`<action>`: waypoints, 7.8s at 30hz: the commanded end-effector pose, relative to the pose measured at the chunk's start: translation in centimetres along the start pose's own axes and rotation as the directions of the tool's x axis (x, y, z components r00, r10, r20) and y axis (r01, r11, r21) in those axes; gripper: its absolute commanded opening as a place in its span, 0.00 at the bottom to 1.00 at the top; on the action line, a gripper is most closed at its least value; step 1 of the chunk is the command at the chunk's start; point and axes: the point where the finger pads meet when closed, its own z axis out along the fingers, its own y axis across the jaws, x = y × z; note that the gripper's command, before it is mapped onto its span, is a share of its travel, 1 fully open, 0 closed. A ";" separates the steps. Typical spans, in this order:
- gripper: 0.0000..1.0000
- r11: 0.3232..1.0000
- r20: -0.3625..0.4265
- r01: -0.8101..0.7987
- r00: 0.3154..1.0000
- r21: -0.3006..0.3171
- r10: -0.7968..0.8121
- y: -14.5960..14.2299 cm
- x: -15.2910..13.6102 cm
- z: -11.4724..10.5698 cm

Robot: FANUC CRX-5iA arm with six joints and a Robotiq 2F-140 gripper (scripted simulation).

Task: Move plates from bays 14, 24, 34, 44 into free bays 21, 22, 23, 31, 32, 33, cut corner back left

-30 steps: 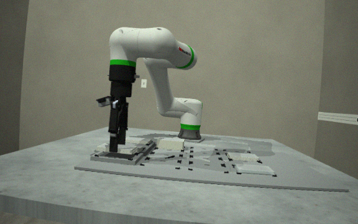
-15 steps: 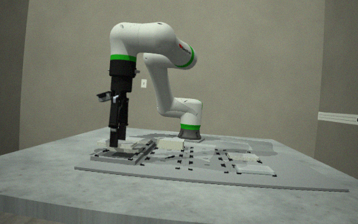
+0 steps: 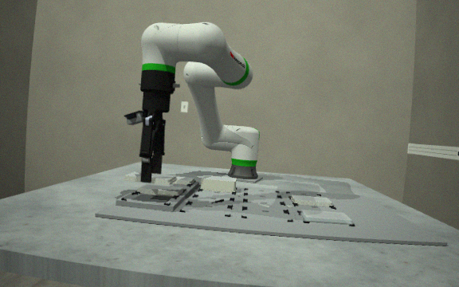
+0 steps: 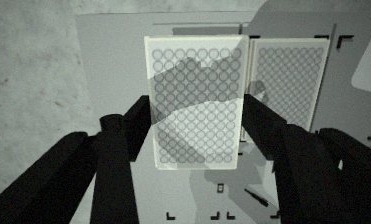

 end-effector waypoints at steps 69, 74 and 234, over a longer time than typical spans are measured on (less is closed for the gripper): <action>0.10 1.000 0.000 0.000 1.000 0.001 0.000 8.6 -13.2 -0.1; 0.10 1.000 0.000 0.000 1.000 0.001 0.000 9.3 -14.3 -0.1; 0.10 1.000 0.000 0.000 1.000 0.001 0.000 21.3 -32.8 5.3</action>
